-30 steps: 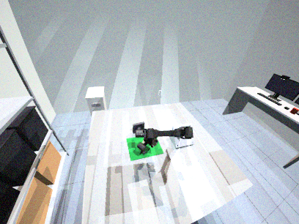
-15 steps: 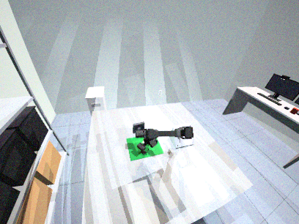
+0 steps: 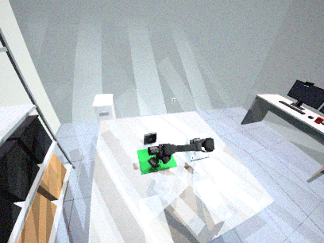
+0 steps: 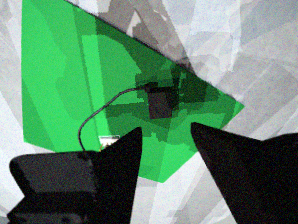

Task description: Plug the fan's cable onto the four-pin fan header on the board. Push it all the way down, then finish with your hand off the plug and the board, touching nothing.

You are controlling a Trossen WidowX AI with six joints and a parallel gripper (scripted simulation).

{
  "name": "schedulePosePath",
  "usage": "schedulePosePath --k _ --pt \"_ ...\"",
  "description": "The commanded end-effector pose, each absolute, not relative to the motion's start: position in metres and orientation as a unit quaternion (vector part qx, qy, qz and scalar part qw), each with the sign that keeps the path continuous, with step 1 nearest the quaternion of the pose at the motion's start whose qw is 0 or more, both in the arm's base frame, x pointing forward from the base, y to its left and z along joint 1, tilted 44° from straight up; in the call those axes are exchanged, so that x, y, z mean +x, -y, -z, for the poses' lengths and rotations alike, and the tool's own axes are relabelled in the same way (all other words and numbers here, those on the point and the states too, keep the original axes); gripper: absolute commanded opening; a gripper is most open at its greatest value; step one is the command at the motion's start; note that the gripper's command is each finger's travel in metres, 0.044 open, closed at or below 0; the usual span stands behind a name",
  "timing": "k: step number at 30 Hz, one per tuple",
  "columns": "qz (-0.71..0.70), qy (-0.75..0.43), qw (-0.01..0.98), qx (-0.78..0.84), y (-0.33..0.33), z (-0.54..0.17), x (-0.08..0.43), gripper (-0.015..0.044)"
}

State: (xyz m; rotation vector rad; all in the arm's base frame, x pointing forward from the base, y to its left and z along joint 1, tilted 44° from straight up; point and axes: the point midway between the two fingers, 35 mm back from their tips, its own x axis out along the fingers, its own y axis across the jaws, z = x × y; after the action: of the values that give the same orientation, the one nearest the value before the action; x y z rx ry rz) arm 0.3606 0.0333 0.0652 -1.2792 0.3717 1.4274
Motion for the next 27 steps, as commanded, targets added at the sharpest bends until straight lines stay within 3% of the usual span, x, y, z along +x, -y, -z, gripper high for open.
schedulePosePath --k 1,27 --pt "-0.604 -0.161 0.561 -0.543 -0.035 -0.063 0.361 0.0210" --pt "-0.604 -0.161 0.562 -0.542 -0.073 -0.023 0.367 0.0210"
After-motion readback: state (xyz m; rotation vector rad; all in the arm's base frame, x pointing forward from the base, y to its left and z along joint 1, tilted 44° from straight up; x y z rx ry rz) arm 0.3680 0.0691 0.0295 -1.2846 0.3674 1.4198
